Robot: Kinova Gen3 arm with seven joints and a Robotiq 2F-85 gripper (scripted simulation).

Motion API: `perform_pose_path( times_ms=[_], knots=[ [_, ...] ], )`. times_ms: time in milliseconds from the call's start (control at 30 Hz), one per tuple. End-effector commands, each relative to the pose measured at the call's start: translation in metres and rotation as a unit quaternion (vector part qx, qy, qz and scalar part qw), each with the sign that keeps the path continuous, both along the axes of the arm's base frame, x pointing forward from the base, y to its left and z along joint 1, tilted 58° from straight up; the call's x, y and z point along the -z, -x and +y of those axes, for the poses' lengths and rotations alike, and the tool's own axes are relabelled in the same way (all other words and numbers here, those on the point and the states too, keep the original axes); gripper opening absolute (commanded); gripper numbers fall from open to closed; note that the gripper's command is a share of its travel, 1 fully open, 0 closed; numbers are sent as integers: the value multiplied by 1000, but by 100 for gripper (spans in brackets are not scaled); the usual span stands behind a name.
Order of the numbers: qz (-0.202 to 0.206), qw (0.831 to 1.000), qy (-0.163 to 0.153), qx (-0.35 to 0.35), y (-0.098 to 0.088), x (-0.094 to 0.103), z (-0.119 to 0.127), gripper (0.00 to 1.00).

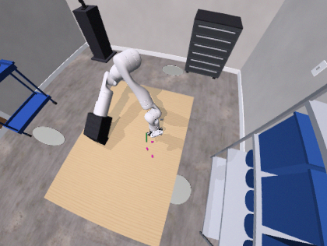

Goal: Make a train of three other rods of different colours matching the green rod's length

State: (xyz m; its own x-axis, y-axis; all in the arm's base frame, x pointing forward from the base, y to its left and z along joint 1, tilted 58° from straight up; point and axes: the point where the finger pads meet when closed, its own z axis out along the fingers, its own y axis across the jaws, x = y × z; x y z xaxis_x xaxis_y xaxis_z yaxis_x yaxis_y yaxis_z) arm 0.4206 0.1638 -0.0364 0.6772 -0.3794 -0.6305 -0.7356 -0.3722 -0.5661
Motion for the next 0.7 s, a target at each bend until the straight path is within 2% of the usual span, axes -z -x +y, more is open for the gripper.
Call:
perform_pose_path(
  times_ms=[0,167,533,667],
  knots=[
    [0,1000,0,1,-1,-1,-2,5],
    [0,1000,0,1,-1,-5,-9,5],
    [0,1000,0,1,-2,-44,-70,5],
    [0,1000,0,1,-2,-49,-78,5]
  ],
)
